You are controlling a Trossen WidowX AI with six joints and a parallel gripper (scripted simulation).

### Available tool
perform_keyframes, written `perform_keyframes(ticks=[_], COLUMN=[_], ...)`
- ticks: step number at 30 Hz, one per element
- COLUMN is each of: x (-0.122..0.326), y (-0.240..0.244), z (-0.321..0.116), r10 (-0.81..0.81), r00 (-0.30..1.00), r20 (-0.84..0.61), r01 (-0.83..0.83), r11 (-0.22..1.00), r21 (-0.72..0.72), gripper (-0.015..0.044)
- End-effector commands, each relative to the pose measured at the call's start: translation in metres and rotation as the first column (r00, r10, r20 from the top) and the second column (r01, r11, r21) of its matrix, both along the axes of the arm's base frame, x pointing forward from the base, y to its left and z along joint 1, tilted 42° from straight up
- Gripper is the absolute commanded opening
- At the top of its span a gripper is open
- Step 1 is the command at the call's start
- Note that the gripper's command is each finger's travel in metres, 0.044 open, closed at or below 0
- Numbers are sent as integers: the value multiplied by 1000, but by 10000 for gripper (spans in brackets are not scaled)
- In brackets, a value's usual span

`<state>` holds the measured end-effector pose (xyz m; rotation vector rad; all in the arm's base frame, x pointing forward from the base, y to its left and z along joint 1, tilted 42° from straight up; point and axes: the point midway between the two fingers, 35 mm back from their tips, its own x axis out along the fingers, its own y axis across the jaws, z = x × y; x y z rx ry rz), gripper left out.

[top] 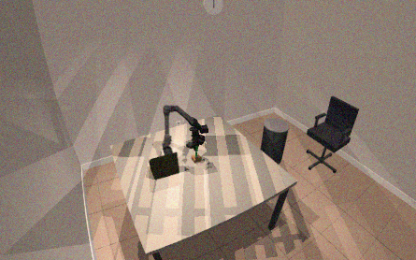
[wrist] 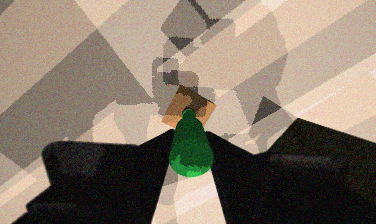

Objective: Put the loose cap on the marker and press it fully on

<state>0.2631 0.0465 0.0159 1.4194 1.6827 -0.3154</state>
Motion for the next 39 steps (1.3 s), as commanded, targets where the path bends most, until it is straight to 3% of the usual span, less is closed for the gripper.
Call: perform_keyframes(ticks=[1, 39], x=[-1, 1], y=[4, 42], z=[-3, -50], r10=[-2, -2], r00=[1000, 1000], r20=[-4, -5], r01=[2, 2], r11=[1000, 1000], r21=[6, 9], gripper=[0, 0])
